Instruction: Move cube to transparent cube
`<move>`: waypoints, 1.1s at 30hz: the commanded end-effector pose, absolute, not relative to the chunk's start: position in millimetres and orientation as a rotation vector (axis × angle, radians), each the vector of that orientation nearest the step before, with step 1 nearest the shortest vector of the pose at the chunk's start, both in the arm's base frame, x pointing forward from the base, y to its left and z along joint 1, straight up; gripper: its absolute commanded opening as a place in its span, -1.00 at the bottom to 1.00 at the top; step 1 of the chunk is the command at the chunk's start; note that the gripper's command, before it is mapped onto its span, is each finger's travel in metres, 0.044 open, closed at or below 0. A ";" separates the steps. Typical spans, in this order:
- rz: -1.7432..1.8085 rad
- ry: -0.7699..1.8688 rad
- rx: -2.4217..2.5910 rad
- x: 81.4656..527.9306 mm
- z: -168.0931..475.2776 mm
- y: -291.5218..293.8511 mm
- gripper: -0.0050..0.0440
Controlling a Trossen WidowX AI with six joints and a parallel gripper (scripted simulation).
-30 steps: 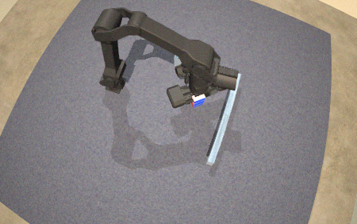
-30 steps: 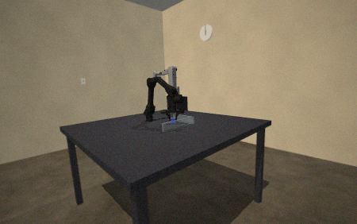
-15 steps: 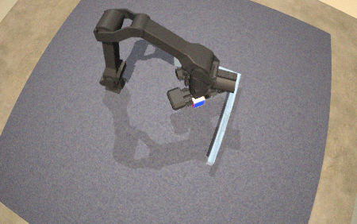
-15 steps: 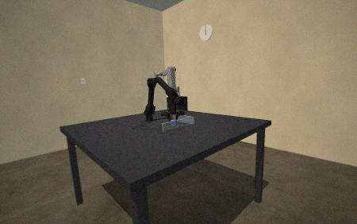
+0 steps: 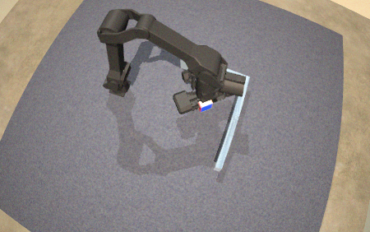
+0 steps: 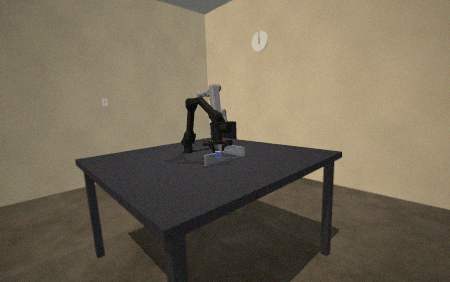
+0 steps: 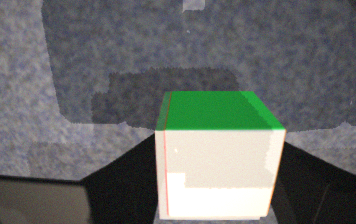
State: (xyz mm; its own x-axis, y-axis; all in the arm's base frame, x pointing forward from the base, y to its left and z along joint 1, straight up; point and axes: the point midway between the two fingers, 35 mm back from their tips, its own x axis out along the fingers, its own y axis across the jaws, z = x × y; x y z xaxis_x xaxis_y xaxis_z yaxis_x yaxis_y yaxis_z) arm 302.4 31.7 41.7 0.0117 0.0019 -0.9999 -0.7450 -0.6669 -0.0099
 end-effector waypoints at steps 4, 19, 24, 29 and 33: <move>1.693 0.752 -1.745 305.3 47.8 32.2 0.35; 1.694 0.752 -1.744 306.2 56.6 32.2 0.35; 1.702 0.752 -1.744 303.7 123.0 32.0 0.35; 1.706 0.754 -1.742 301.2 133.1 31.7 0.35; 1.688 0.751 -1.746 303.4 130.9 31.6 0.35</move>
State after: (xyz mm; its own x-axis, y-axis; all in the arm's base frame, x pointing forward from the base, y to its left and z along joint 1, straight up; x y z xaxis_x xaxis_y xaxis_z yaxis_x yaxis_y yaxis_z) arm 301.4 31.6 124.1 0.0088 0.0016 -1.0000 -0.7451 -0.6669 -0.0076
